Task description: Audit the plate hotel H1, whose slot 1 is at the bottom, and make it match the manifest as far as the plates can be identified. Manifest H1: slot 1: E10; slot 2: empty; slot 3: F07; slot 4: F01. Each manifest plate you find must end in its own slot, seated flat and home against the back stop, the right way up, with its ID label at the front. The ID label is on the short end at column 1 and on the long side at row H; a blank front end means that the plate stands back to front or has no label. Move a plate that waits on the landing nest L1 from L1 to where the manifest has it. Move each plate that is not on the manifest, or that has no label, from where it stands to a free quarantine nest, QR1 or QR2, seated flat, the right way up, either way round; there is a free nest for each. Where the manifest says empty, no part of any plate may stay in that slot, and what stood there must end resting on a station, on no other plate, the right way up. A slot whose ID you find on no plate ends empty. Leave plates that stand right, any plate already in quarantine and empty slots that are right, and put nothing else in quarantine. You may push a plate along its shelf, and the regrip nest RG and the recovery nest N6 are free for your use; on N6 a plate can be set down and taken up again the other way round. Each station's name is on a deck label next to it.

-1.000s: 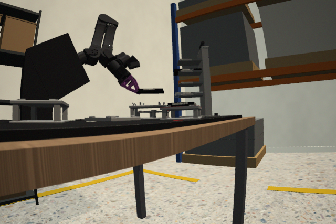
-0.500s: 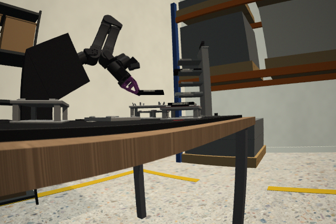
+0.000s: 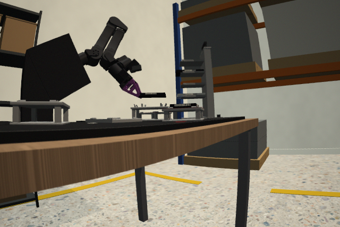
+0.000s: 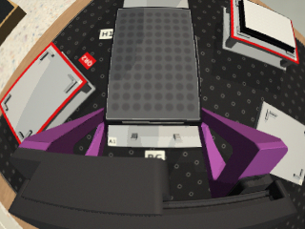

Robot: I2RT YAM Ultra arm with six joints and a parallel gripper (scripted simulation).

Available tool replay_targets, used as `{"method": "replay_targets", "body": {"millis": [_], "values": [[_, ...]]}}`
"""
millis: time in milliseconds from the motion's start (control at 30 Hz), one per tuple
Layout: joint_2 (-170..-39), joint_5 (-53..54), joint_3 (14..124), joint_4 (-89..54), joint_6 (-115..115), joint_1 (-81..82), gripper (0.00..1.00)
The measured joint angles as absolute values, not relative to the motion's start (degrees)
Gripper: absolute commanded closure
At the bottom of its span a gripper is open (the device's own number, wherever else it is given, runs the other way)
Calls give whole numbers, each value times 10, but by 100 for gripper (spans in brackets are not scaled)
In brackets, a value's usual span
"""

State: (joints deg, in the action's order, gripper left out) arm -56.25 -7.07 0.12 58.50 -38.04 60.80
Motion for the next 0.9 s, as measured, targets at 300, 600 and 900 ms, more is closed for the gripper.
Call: {"method": "replay_targets", "body": {"millis": [300,600,900], "values": [[-595,-77,1,619,-380,613,14],[-634,-82,1,655,-380,620,14],[-664,-88,2,687,-380,624,14]]}}
